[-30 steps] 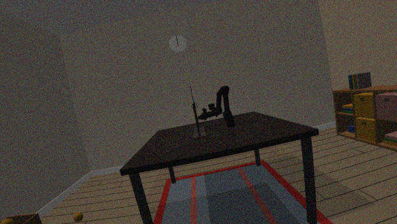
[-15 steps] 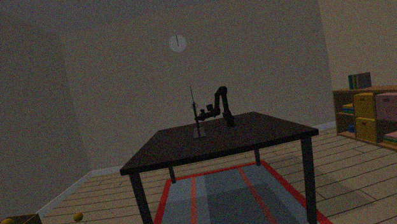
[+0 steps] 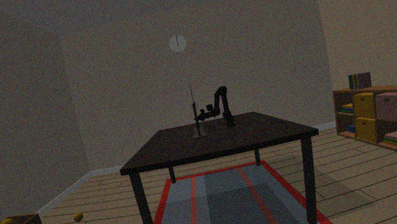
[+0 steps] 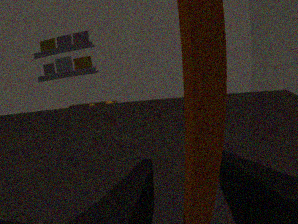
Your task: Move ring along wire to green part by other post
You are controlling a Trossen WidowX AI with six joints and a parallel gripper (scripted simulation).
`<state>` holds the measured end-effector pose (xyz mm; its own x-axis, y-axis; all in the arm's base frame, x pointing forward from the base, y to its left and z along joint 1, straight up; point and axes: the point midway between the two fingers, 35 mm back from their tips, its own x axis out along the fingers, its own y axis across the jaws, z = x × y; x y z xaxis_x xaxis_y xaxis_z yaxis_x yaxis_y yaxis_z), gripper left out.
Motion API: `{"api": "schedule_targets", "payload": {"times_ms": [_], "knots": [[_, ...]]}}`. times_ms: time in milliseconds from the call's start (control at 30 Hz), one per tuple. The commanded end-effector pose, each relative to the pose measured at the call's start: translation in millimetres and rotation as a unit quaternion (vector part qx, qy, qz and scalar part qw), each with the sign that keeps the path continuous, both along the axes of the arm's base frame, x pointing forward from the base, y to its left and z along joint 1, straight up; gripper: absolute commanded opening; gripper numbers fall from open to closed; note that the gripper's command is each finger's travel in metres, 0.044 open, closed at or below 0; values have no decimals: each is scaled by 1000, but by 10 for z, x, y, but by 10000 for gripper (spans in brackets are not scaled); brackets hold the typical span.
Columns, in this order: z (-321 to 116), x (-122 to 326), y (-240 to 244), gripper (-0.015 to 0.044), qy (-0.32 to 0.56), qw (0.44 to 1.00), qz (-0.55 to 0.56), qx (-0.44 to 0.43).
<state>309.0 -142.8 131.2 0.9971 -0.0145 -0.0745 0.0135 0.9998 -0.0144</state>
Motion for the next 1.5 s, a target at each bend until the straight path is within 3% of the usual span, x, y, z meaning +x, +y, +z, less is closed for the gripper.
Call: {"api": "schedule_targets", "payload": {"times_ms": [0, 467, 867, 1467], "knots": [[11, 6, -10, 160, -2, 1000, -2, 0], [11, 6, -10, 160, -2, 1000, -2, 0], [2, 1, -1, -150, 0, 1000, 0, 1], [192, 1, -12, -150, -1, 1000, -2, 0]]}}
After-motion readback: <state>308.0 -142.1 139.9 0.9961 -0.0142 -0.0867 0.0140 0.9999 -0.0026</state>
